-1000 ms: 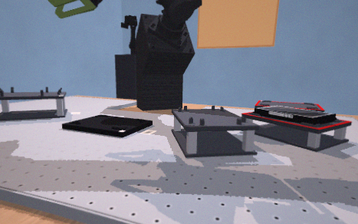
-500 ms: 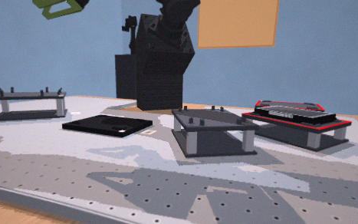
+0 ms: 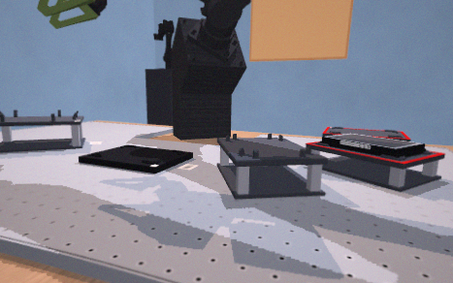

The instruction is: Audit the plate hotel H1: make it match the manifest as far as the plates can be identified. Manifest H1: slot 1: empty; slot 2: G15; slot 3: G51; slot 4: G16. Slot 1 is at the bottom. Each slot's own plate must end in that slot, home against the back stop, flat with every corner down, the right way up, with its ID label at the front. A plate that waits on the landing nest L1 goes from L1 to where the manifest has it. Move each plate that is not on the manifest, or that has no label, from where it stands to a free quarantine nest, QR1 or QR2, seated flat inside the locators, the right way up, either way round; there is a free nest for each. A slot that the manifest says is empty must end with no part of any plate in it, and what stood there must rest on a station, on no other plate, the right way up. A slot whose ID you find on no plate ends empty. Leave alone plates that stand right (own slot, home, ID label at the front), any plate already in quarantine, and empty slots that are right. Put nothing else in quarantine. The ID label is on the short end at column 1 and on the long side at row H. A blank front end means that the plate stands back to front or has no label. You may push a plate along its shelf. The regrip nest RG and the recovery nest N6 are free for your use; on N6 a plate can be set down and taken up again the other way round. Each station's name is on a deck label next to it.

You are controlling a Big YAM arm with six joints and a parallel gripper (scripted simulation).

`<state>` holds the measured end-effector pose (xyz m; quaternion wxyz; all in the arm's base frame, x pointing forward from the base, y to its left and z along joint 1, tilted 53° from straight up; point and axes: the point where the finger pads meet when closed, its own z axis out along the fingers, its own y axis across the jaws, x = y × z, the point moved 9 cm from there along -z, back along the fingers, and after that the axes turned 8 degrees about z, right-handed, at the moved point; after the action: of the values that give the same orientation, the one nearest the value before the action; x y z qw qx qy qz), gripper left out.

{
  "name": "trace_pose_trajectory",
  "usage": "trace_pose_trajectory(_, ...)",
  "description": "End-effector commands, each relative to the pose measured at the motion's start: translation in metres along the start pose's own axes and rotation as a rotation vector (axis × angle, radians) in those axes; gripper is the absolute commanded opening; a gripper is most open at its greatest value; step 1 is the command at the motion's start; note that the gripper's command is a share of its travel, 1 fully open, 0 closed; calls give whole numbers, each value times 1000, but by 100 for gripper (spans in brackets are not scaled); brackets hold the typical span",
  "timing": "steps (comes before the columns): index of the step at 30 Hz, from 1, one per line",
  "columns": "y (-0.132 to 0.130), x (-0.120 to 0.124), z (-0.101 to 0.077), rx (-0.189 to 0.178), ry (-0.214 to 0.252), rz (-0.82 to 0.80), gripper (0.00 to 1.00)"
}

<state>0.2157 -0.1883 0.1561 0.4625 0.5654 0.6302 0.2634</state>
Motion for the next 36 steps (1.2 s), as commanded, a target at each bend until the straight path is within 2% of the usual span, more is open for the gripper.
trace_pose_trajectory(1, -7, -10, 0, -6, -29, -33, 100)
trace_pose_trajectory(5, -14, -11, 1, -4, -28, -31, 100)
trace_pose_trajectory(6, -11, -18, 2, -14, -36, -41, 100)
trace_pose_trajectory(11, -34, -17, 3, -3, -28, -31, 100)
trace_pose_trajectory(25, -62, -44, 12, -20, -47, -55, 100)
trace_pose_trajectory(36, -100, -56, 18, -17, -49, -57, 100)
